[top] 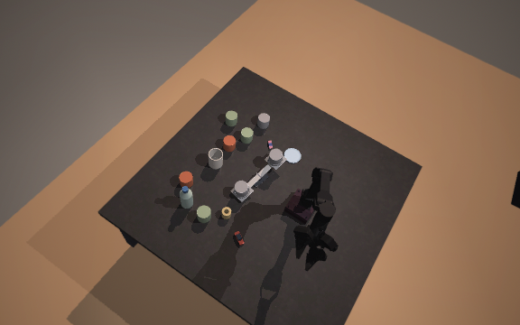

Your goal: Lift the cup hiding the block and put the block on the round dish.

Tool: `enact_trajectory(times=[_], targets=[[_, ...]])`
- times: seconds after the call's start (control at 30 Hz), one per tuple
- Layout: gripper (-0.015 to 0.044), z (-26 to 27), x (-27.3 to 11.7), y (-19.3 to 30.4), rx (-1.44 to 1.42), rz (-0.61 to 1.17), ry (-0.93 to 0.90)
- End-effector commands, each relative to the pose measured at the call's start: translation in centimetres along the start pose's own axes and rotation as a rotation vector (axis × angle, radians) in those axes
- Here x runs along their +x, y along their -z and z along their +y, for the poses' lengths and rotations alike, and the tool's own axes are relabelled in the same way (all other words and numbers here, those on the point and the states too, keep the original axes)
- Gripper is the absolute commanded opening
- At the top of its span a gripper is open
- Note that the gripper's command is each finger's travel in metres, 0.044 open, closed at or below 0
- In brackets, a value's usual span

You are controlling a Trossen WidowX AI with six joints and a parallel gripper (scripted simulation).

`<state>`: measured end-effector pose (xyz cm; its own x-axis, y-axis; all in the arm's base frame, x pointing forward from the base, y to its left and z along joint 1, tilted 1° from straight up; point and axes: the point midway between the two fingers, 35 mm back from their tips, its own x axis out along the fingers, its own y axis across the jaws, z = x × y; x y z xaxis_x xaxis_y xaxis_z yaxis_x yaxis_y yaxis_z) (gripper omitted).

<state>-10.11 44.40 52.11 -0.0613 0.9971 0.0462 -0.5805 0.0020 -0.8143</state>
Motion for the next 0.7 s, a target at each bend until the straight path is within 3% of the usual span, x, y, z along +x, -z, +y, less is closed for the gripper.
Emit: enact_trajectory(times=[0.0,0.67], targets=[[0.0426,0.0,0.0,0.2,0.003,0.004,0.0],[0.044,-2.9,-6.3,15.4,0.355,0.42,0.069]])
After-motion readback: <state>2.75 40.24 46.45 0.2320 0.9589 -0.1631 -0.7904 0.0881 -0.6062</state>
